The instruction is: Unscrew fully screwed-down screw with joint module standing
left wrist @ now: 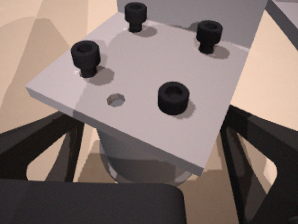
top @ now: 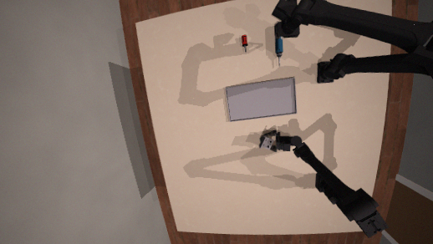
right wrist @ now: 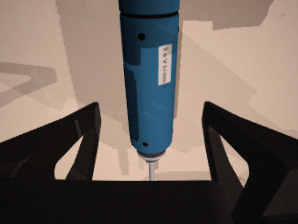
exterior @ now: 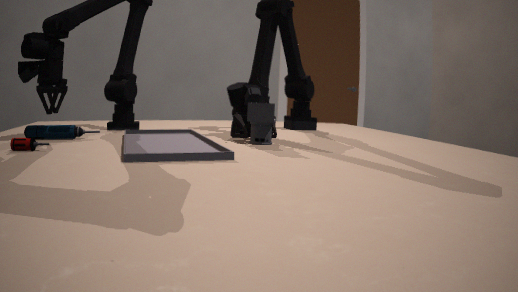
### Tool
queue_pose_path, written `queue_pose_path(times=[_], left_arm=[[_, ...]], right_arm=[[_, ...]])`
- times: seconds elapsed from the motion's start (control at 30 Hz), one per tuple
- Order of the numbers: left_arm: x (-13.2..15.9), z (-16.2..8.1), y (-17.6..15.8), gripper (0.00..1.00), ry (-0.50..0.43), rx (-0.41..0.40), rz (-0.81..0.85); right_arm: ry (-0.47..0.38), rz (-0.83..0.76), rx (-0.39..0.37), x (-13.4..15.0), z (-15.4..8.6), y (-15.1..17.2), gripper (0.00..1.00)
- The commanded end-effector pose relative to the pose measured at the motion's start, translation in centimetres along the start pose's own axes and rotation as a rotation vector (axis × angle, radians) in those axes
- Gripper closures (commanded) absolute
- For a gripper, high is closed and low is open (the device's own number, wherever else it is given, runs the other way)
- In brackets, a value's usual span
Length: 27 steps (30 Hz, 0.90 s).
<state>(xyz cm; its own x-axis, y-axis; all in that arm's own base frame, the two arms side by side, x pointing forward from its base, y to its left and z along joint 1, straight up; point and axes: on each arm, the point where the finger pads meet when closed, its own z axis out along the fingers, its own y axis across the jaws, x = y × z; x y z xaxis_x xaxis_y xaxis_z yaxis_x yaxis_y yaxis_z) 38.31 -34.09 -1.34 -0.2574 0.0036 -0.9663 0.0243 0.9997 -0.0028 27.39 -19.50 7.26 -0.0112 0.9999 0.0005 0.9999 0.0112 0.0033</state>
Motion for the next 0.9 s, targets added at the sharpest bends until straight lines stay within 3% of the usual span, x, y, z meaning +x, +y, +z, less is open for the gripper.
queue_pose_path(times=[0.0,0.87], left_arm=[[1.34,-0.56,-0.07,0.14,0.006,0.012,0.017],[1.31,-0.54,-0.17,0.14,0.004,0.012,0.015]], right_arm=[[-0.023,0.0,-0.029,-0.79,-1.05,1.18,0.35],[-0.023,0.0,-0.029,-0.79,-1.05,1.18,0.35]])
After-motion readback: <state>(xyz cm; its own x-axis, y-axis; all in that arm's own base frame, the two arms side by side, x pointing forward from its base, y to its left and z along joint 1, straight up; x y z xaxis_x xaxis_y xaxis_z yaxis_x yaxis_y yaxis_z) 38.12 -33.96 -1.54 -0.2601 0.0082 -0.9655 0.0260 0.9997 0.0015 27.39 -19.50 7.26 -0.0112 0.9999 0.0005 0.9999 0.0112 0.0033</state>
